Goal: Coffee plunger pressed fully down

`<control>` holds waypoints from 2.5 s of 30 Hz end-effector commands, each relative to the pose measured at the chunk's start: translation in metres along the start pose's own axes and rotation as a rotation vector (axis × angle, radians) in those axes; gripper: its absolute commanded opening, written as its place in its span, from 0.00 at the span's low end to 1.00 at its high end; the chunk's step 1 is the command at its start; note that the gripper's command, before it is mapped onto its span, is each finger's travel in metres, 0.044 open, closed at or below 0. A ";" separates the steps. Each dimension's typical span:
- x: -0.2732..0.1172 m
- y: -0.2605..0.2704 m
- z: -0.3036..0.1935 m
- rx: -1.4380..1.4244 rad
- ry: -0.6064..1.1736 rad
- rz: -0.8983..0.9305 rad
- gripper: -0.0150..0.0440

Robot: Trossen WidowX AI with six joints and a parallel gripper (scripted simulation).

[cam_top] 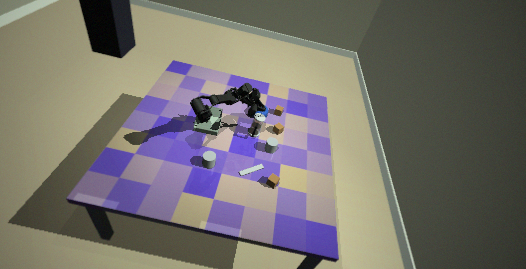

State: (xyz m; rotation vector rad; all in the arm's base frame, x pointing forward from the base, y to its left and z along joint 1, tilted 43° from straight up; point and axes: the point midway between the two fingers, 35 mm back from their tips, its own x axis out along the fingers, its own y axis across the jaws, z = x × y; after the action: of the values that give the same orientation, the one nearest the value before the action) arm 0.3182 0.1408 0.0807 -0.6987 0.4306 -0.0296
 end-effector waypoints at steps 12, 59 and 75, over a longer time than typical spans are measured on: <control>0.021 -0.002 -0.035 -0.058 0.073 -0.014 0.47; 0.024 0.004 -0.030 -0.057 0.073 -0.014 0.47; 0.023 0.005 -0.026 -0.051 0.057 -0.009 0.47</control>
State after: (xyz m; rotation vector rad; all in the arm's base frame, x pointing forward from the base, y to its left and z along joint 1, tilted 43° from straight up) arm 0.3282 0.1250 0.0516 -0.7511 0.4833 -0.0479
